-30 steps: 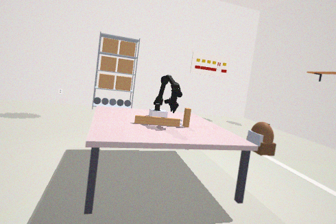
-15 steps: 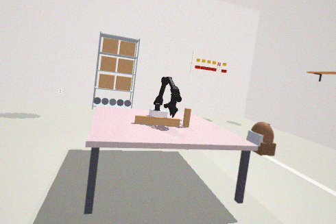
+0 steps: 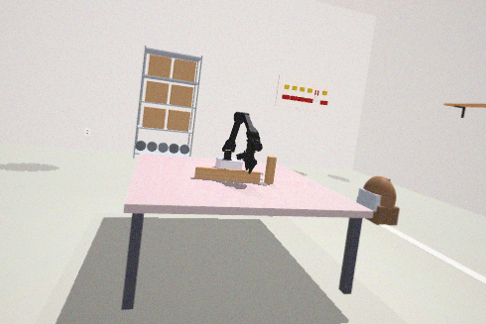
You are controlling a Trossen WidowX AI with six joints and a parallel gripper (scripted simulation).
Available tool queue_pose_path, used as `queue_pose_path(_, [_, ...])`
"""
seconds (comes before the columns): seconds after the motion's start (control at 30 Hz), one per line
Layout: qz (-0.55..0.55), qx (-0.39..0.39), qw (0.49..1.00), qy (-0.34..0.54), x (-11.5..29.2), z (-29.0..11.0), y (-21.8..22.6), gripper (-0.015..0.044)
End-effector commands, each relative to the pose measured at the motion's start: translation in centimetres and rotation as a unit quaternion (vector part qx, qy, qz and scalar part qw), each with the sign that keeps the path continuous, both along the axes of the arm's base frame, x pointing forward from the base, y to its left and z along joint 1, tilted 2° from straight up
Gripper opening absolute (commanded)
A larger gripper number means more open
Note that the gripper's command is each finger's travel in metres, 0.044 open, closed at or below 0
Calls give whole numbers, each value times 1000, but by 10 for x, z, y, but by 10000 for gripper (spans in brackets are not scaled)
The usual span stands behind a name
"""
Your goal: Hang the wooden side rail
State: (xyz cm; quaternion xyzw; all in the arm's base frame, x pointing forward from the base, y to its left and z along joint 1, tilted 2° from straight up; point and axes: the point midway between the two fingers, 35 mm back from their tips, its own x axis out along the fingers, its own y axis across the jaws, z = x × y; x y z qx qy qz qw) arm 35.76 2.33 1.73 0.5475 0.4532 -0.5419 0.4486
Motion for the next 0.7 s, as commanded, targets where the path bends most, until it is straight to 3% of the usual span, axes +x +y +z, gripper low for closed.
queue_pose_path(0.0, [-2, -2, 1000, 3, -1, -7, -1, 440])
queue_pose_path(0.67, [-2, -2, 1000, 3, -3, -39, 0, 440])
